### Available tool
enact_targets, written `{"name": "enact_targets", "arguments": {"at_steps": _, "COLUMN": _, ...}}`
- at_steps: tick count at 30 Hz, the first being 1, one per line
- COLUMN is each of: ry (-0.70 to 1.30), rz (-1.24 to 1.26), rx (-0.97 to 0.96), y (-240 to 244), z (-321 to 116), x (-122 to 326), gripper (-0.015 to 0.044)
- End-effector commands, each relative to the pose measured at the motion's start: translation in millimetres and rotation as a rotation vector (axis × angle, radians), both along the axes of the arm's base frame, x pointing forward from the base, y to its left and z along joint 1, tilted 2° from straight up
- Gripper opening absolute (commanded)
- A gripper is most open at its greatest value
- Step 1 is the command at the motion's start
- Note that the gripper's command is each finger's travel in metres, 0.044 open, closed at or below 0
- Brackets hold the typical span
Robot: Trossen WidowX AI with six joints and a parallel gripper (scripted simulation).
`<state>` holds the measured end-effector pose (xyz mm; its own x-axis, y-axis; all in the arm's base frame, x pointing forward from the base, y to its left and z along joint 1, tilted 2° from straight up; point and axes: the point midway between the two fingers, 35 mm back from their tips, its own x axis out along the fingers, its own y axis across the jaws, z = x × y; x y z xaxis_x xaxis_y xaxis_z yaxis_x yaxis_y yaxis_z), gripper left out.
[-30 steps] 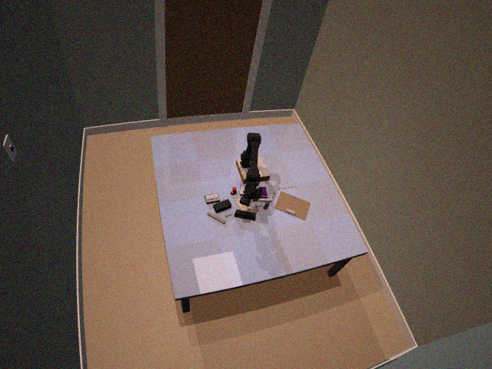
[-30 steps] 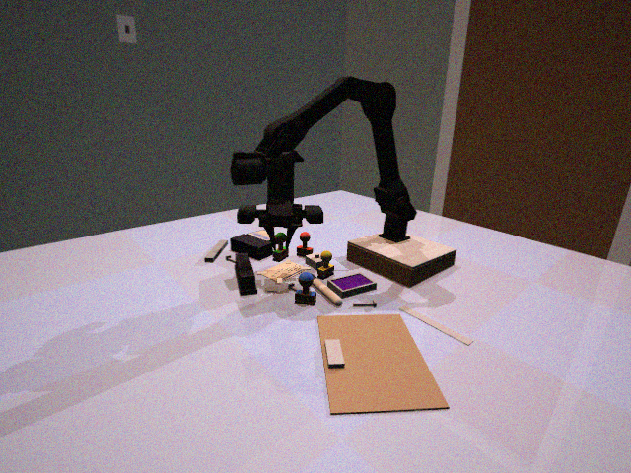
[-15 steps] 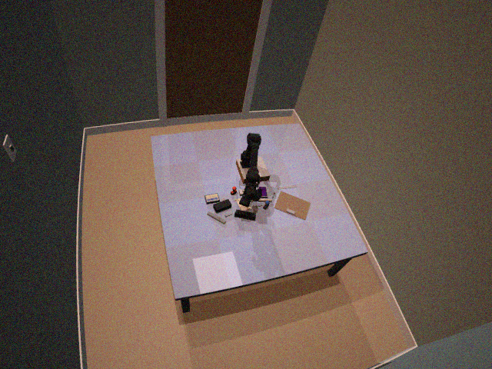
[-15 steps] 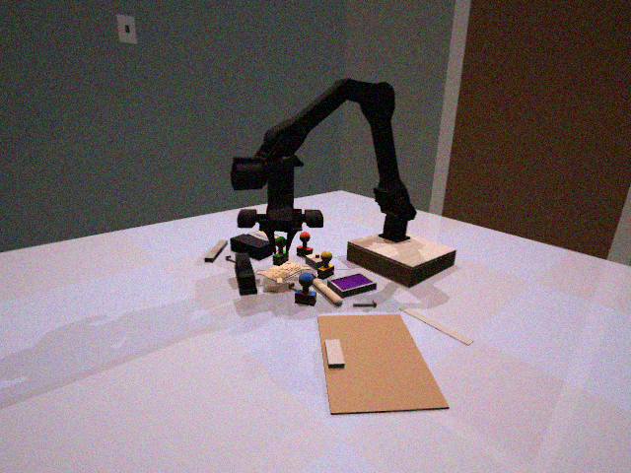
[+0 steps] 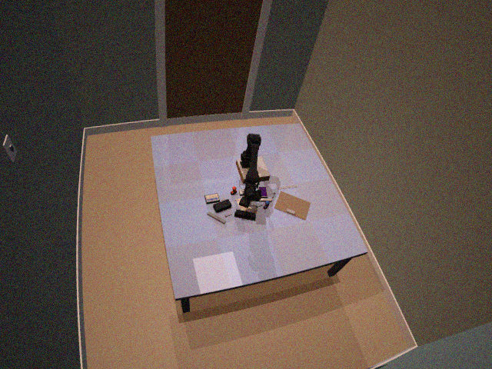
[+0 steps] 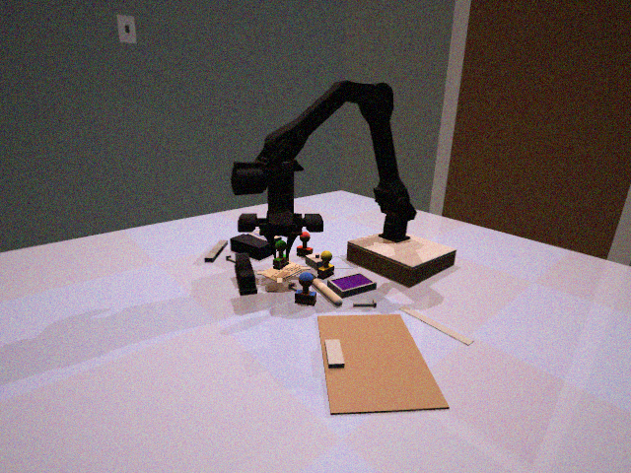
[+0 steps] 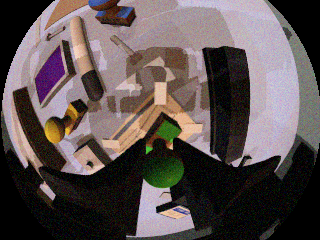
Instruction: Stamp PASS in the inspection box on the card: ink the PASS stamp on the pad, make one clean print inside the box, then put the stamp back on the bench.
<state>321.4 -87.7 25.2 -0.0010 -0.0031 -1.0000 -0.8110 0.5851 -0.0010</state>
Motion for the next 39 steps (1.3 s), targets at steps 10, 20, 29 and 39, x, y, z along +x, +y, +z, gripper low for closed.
{"name": "enact_targets", "arguments": {"at_steps": 10, "ry": 0.003, "rz": 0.004, "rx": 0.001, "y": 0, "z": -9, "x": -2, "gripper": 0.0000}}
{"name": "enact_targets", "arguments": {"at_steps": 20, "ry": 0.004, "rz": 0.004, "rx": 0.002, "y": 0, "z": -16, "x": -2, "gripper": 0.0000}}
{"name": "enact_targets", "arguments": {"at_steps": 29, "ry": 0.004, "rz": 0.004, "rx": 0.002, "y": 0, "z": -16, "x": -2, "gripper": 0.0000}}
{"name": "enact_targets", "arguments": {"at_steps": 39, "ry": 0.005, "rz": 0.004, "rx": 0.002, "y": 0, "z": -18, "x": -2, "gripper": 0.0000}}
